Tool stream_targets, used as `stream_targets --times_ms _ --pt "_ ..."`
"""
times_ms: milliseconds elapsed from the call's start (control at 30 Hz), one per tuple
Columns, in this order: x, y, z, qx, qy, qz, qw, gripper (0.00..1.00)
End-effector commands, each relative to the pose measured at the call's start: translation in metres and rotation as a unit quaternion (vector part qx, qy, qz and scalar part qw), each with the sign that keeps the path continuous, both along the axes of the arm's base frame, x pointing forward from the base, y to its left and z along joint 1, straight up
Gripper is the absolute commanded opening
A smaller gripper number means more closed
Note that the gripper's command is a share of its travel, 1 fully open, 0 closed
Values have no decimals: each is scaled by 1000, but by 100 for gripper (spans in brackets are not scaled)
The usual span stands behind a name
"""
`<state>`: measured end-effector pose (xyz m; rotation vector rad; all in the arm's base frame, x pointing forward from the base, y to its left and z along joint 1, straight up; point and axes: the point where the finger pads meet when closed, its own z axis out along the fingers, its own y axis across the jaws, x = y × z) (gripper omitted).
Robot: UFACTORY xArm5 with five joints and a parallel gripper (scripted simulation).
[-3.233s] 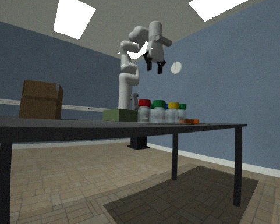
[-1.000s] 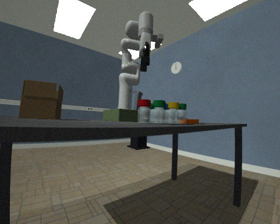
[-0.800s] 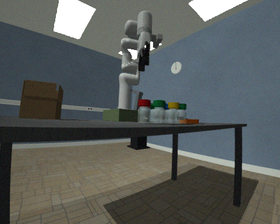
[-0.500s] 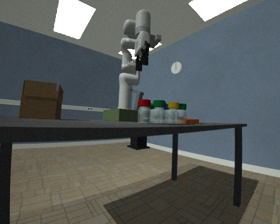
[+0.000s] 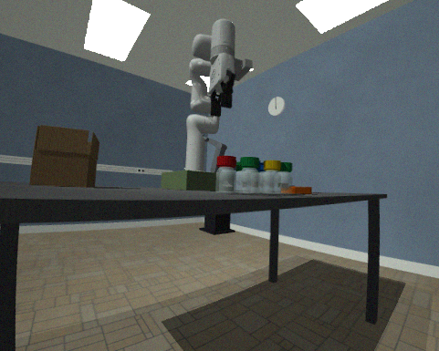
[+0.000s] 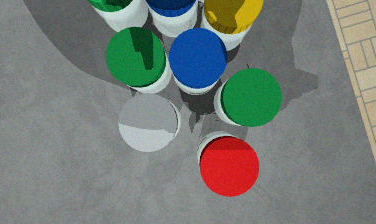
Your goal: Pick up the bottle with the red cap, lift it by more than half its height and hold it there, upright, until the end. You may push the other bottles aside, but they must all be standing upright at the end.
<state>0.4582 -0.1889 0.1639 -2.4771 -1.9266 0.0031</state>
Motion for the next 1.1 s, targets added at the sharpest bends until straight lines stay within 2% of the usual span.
stream_targets --times_ms 0,67,333,633,1067 --pt "4 -2 -29 -2 -2 1 1000 79" --pt "5 -2 -41 -3 -2 2 1000 79" --pt "2 -1 -44 0 0 2 1000 79" --pt "2 -1 -100 -2 -1 6 1000 79" --pt "1 -1 -99 -1 0 6 1000 79"
